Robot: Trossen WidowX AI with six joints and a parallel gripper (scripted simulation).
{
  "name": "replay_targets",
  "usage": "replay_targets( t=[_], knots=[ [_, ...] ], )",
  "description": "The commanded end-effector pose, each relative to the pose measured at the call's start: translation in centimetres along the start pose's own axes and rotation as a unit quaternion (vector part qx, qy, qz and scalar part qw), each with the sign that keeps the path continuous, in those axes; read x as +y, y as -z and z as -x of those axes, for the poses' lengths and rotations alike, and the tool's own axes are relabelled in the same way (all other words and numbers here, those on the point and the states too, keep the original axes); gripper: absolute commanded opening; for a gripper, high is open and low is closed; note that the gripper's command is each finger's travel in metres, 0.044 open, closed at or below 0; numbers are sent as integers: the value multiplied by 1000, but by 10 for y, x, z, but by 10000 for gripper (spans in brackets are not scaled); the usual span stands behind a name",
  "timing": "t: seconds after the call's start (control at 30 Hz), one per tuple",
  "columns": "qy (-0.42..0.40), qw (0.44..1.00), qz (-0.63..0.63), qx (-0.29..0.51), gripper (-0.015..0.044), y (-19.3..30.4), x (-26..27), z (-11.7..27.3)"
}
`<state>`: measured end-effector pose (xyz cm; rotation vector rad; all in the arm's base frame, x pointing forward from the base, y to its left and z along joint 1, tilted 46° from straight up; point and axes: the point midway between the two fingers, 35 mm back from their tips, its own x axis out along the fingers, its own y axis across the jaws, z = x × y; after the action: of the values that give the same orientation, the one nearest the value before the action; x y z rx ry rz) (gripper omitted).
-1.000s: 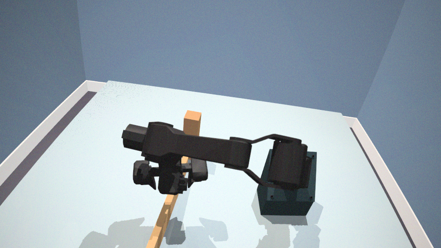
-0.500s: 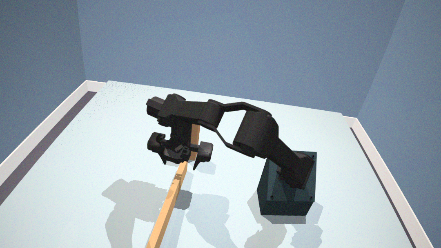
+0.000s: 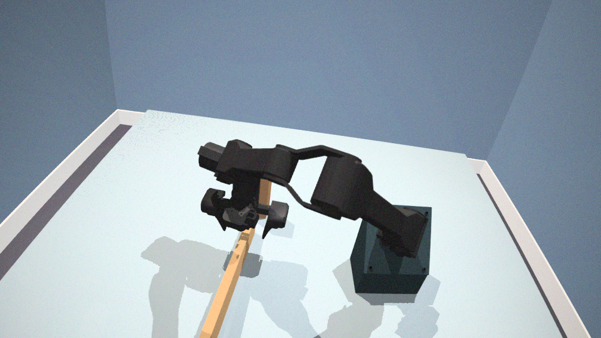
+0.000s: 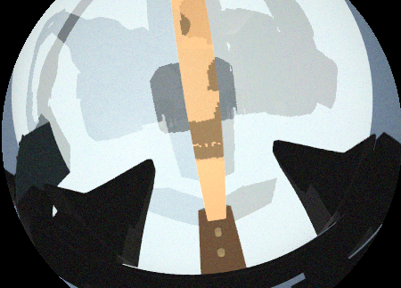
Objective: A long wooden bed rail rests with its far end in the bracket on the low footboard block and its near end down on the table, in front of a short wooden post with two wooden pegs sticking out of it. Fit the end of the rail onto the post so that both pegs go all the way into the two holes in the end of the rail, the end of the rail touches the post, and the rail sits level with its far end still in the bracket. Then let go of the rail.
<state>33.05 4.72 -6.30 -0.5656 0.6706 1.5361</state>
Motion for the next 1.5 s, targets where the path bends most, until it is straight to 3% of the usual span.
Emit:
replay_targets(
  t=[0.0,0.77,1.23,1.47],
  knots=[
    [-3,1000,-3,-2,440,0,2,-8],
    [-4,1000,-3,-4,440,-1,4,-42],
    [-4,1000,-3,-4,72,-1,4,-42],
    [-4,1000,-3,-4,26,-1,4,-42]
  ],
)
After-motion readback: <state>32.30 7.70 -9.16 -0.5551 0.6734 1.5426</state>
